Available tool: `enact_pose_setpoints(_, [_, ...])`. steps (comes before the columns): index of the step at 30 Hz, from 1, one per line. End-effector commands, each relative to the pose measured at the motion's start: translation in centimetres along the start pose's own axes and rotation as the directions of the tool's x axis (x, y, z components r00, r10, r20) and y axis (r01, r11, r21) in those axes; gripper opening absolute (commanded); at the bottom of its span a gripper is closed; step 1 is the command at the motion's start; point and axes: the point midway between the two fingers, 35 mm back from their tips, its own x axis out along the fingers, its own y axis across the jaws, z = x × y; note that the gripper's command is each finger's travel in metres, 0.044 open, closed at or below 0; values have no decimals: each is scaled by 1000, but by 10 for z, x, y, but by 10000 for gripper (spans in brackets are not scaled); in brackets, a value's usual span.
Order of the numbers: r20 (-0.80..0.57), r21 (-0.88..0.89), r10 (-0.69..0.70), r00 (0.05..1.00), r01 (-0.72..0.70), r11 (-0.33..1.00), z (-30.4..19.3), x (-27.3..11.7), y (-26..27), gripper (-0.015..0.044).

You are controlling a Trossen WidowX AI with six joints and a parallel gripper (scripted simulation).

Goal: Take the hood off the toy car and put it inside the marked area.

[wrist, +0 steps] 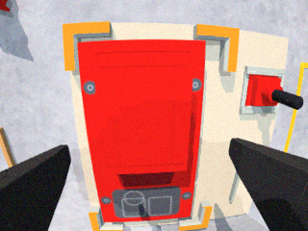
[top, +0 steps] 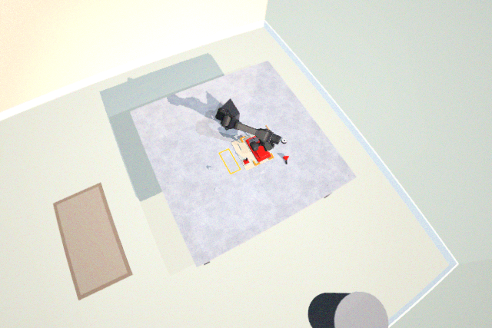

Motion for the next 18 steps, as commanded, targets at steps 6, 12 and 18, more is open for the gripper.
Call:
enact_pose_setpoints(6, [2, -4, -2, 1000, 2, 1000, 0, 6, 0, 440])
enact_pose_setpoints(12, [2, -4, -2, 1000, 2, 1000, 1, 10, 1, 440])
enact_pose_setpoints(18, [2, -4, -2, 1000, 2, 1000, 1, 14, 1, 440])
